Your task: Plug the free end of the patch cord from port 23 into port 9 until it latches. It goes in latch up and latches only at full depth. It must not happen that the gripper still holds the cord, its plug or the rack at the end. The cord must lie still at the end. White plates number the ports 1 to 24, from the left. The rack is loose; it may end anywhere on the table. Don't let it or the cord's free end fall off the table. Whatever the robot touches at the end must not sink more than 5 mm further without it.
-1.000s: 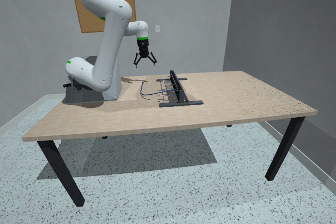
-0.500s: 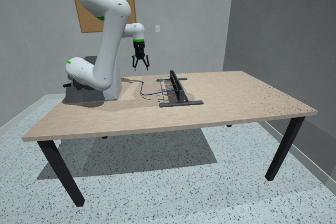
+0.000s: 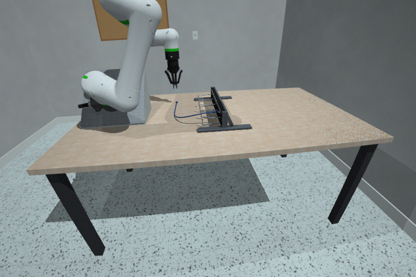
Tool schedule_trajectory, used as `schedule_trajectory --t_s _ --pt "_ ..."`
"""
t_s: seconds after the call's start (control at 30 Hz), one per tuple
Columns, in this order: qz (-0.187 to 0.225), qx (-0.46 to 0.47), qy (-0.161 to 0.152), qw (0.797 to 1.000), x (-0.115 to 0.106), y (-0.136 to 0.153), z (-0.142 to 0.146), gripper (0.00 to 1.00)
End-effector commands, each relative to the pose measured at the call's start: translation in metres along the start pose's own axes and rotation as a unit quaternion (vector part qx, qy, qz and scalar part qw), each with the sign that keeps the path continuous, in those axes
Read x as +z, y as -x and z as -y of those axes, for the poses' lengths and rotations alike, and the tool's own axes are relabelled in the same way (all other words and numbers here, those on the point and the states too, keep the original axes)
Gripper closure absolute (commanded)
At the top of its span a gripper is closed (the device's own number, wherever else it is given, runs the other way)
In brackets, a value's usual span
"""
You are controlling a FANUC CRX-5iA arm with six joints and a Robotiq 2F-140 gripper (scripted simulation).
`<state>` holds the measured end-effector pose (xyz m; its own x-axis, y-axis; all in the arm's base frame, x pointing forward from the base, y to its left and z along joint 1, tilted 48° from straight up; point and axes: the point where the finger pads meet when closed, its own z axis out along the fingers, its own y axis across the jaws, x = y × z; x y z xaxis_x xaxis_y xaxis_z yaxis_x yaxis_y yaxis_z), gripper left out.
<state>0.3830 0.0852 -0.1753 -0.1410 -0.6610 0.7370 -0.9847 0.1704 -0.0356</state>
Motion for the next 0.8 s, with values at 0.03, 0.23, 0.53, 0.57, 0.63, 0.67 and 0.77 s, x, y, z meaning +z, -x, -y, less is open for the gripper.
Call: schedule_trajectory --t_s 0.03,0.23,0.53,0.57,0.63,0.67,0.77 --pt "0.0 0.0 0.0 1.0 0.0 0.0 0.0 1.0" --pt "0.0 0.0 0.0 1.0 0.0 0.0 0.0 1.0" --pt "-0.011 -0.089 -0.04 0.995 -0.01 -0.012 0.023 1.0" --pt "-0.013 -0.101 -0.045 0.994 -0.012 -0.014 0.026 1.0" --pt "-0.018 -0.131 -0.059 0.99 -0.016 -0.017 0.033 1.0" --pt "-0.021 -0.147 -0.065 0.987 -0.018 -0.019 0.037 1.0" --pt "-0.031 -0.193 -0.085 0.977 -0.024 -0.024 0.048 1.0"
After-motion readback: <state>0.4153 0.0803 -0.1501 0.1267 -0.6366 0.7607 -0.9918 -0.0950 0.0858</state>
